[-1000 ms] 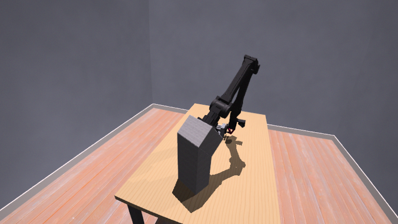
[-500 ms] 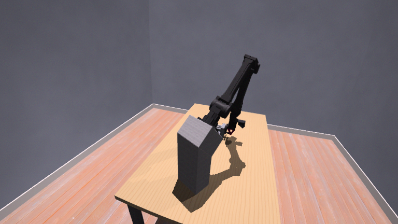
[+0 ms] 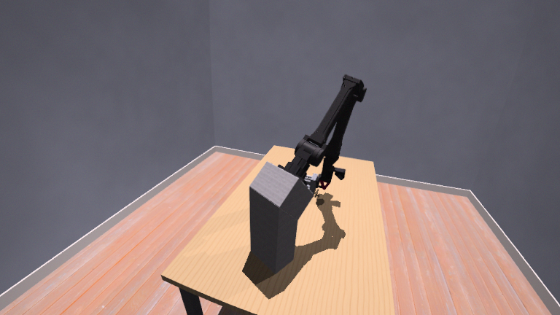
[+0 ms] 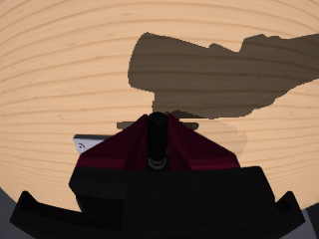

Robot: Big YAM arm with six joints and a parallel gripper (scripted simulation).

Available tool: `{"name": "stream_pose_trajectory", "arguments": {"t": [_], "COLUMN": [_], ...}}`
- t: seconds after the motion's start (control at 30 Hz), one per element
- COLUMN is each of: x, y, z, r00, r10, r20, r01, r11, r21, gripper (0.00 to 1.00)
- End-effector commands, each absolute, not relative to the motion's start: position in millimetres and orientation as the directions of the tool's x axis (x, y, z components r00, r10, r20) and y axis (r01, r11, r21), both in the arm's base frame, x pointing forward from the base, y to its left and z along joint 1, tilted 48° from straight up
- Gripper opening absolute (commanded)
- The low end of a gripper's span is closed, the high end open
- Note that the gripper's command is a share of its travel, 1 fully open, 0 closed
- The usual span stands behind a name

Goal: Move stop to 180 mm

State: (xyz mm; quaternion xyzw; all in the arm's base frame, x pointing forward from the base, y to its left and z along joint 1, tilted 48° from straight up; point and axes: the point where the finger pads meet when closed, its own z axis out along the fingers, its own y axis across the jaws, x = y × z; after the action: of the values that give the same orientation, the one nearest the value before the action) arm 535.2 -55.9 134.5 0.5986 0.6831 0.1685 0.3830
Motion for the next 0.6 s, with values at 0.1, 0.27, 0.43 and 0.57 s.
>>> {"name": "stream_pose_trajectory", "arguments": {"t": [0.1,0.27,0.43,0.57], "x": [516,505,502,501], "y": [-65,-55,-59,-52], "z": [139,145,147,151], "r00": [0.03,0.024,0.03,0.02], "r10": [0.945,0.947,0.947,0.947], "r20": [-0.327,-0.32,-0.321,-0.32], "r01": [0.699,0.696,0.698,0.695], "r11": [0.214,0.214,0.21,0.216], "r21": [0.682,0.686,0.685,0.686], "gripper": [0.06,0.06,0.06,0.06]}}
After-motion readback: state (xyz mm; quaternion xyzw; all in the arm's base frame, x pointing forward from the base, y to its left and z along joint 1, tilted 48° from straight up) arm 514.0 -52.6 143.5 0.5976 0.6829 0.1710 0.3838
